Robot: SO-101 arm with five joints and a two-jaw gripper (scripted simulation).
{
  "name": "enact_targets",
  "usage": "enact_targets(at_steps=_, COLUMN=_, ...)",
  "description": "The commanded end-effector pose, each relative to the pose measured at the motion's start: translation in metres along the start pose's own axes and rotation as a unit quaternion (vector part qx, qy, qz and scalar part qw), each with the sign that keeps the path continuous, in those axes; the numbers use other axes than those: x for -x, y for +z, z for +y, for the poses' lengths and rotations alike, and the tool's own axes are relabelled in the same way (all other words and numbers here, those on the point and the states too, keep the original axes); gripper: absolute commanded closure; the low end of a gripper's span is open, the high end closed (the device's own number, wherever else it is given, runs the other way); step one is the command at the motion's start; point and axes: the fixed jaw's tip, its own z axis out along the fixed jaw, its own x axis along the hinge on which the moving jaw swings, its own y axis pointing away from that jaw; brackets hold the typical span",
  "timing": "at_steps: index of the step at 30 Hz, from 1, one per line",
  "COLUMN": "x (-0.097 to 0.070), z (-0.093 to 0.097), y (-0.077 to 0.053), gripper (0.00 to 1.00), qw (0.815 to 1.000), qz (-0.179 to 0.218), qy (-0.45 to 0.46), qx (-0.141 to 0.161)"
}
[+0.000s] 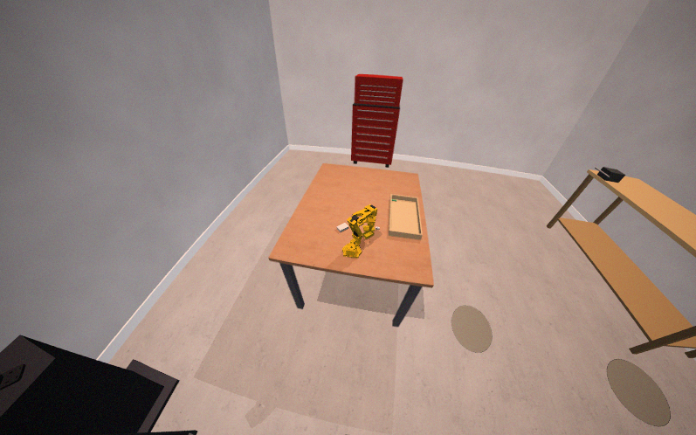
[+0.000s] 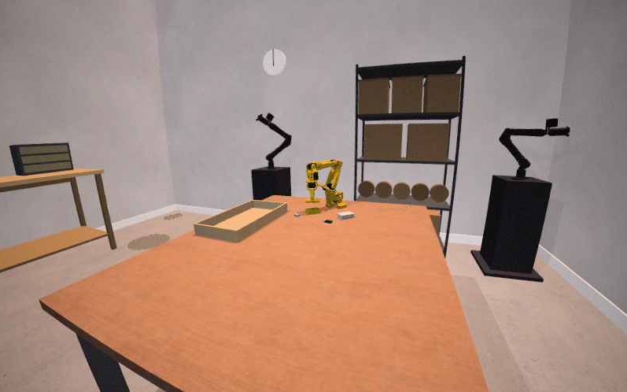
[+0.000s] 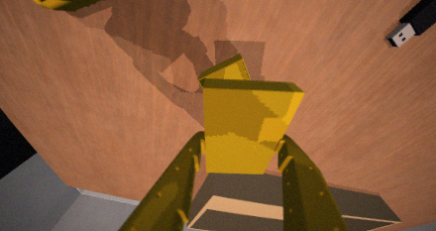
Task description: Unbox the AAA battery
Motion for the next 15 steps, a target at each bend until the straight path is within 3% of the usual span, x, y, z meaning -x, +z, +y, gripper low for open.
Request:
enact_targets(at_steps=1, x=-0.0062, z=-0.0033, y=-0.0053, gripper=0.77, qw=1.0, qz=0.017, qy=-0.001, qx=-0.015)
enact_targets(at_steps=15, x=-0.0064, z=-0.0033, y=-0.0053, gripper=0.77, qw=1.0, qz=0.017, qy=-0.004, qx=-0.015)
